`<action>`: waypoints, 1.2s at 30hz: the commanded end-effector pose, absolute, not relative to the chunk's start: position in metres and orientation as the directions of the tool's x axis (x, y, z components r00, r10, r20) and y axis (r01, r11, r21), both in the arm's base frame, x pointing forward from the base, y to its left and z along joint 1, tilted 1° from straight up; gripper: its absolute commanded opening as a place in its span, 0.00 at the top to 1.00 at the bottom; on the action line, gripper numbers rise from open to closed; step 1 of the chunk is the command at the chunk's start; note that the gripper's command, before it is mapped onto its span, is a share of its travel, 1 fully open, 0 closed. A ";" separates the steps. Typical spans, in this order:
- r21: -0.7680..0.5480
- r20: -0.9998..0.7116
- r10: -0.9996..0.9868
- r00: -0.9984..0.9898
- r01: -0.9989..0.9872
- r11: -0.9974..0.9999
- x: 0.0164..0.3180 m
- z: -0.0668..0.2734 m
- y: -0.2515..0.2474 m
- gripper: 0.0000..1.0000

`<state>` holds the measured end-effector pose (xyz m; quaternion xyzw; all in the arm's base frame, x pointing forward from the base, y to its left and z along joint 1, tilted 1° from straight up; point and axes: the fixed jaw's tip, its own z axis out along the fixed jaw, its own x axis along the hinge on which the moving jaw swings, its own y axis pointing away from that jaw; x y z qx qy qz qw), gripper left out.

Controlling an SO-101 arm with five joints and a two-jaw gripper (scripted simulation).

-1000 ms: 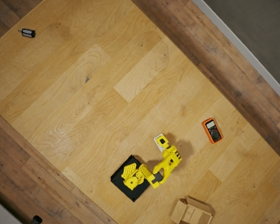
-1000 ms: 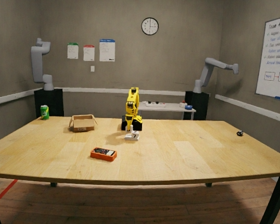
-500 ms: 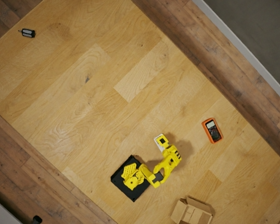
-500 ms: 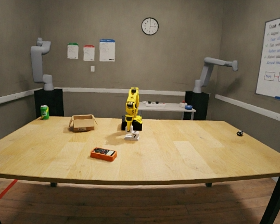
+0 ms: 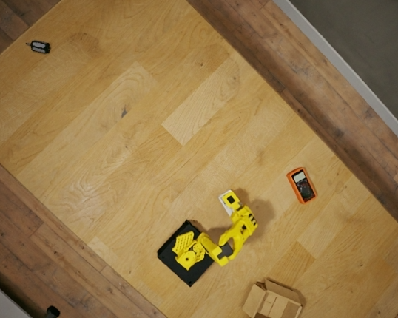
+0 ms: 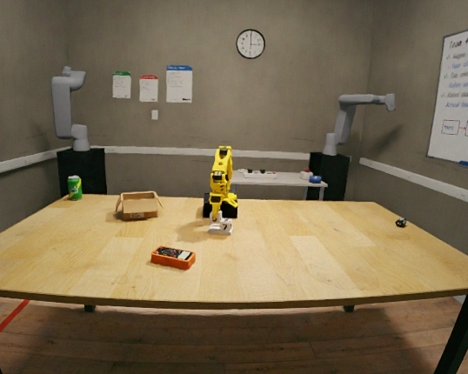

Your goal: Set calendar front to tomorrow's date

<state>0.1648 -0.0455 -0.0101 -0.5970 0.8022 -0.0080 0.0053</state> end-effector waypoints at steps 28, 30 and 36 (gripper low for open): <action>0.000 0.000 -0.958 -0.286 -0.958 0.286 0.159 -0.025 -0.042 1.00; 0.000 0.000 -0.958 -0.286 -0.958 0.286 0.159 -0.025 -0.042 1.00; 0.000 0.000 -0.958 -0.287 -0.958 0.287 0.158 -0.027 -0.042 1.00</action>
